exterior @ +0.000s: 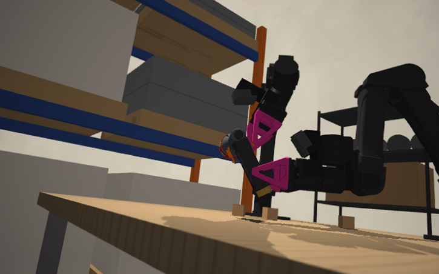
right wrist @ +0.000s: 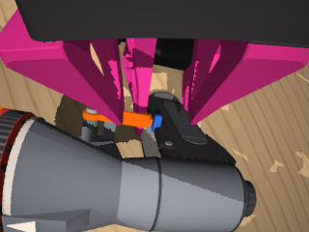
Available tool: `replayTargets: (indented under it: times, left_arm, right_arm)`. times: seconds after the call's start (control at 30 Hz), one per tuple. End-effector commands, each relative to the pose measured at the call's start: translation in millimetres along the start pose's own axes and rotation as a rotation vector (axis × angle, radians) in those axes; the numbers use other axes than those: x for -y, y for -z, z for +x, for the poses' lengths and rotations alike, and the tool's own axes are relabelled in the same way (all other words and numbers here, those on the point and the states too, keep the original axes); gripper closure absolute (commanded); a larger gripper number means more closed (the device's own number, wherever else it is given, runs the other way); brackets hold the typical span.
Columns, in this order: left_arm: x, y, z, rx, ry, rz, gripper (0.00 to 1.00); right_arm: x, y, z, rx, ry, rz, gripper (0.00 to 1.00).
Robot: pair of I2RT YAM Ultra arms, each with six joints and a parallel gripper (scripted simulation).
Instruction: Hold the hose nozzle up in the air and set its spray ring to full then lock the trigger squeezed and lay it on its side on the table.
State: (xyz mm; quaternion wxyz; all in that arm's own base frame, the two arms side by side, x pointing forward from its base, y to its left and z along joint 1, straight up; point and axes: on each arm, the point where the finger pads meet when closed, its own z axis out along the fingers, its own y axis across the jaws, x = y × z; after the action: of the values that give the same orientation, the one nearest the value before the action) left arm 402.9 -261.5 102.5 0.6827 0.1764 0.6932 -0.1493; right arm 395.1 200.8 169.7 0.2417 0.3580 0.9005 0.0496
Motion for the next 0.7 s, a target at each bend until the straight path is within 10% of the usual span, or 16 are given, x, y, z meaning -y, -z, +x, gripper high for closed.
replayTargets:
  times: [0.0, 0.67]
  left_arm:
    - [5.8, -8.7, -49.5, 0.172, 0.040, 0.008, 0.65]
    - [5.8, -8.7, -49.3, 0.171, 0.040, 0.008, 0.65]
  right_arm:
    - [-6.1, 2.0, 1.1, 0.015, -0.001, -0.022, 0.63]
    - [-17.3, 22.9, -17.2, 0.038, -0.032, -0.087, 0.63]
